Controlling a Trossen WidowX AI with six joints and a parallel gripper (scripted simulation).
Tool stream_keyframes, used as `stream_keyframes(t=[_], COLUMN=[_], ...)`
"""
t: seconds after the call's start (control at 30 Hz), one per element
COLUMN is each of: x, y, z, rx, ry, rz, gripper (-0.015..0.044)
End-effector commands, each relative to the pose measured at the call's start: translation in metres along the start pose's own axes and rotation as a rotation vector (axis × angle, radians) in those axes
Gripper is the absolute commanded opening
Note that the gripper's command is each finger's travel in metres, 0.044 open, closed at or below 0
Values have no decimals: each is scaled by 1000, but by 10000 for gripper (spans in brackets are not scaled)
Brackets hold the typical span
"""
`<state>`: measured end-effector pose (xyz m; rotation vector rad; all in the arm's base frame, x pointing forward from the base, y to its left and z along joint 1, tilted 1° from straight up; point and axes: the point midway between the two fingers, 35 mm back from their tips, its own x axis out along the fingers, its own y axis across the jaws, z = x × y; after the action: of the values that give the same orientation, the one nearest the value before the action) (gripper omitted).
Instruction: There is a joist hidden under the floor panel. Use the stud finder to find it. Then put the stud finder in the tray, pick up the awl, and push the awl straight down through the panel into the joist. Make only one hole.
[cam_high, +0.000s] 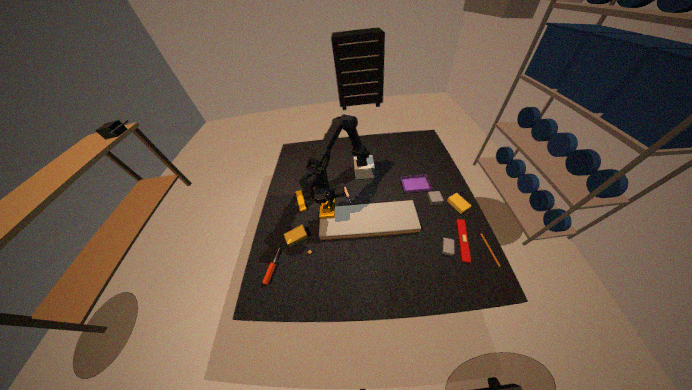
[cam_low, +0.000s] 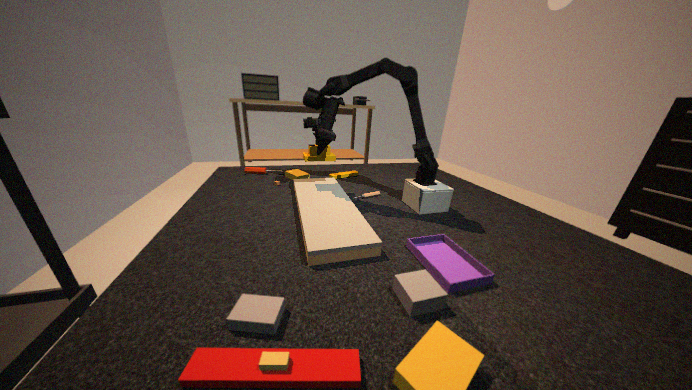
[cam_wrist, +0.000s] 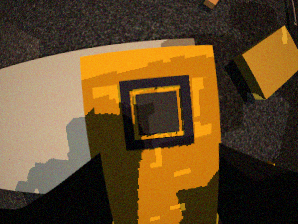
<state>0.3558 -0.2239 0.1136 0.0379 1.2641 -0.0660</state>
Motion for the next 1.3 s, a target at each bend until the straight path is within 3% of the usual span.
stream_keyframes(t=[0.0,0.63,1.27], x=[-3,11,11], y=[6,135,267], z=[2,30,16], rx=[-21,-314,-617], ry=[4,-2,-8], rz=[4,97,195], gripper=[0,0,0])
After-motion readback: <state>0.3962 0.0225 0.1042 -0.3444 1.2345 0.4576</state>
